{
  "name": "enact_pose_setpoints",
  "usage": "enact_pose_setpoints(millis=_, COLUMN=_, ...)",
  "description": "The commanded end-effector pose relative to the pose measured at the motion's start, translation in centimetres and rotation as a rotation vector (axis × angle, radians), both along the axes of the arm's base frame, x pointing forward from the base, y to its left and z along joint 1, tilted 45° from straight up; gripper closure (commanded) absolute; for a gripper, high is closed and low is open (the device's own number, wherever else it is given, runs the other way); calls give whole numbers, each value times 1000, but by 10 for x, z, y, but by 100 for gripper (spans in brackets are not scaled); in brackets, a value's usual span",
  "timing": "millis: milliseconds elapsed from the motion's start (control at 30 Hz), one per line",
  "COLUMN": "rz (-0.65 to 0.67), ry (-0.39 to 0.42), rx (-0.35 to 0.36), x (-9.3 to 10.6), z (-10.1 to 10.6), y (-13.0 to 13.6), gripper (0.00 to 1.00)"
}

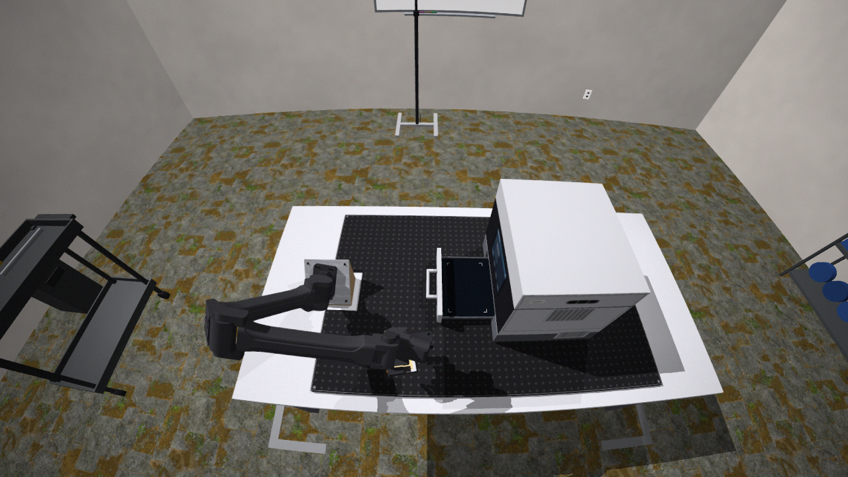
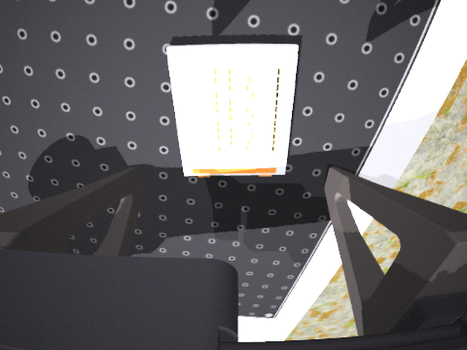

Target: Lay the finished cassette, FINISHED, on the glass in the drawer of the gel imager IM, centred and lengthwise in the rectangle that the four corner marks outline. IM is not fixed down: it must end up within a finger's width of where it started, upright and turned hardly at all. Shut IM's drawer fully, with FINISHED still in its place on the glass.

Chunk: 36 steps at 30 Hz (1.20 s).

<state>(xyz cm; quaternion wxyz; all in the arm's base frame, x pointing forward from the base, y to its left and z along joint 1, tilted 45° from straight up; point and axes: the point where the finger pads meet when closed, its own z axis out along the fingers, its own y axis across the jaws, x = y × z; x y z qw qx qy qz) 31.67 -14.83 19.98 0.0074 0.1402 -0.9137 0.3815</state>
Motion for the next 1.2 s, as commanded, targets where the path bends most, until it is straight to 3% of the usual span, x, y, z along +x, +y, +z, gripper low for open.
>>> enact_pose_setpoints(millis=0, rz=18, ry=-17, rx=-3, x=8, z=9, y=1, gripper=0)
enact_pose_setpoints(millis=233, rz=18, ry=-17, rx=-3, x=8, z=9, y=1, gripper=0)
enact_pose_setpoints(millis=267, rz=19, ry=3, rx=0, x=3, z=-2, y=-2, gripper=0)
enact_pose_setpoints(millis=367, rz=11, ry=15, rx=1, x=3, z=-8, y=-7, gripper=0)
enact_pose_setpoints(millis=700, rz=11, ry=0, rx=-1, x=8, z=-9, y=-15, gripper=0)
enact_pose_setpoints(millis=1167, rz=11, ry=15, rx=2, x=5, z=-29, y=-28, gripper=0)
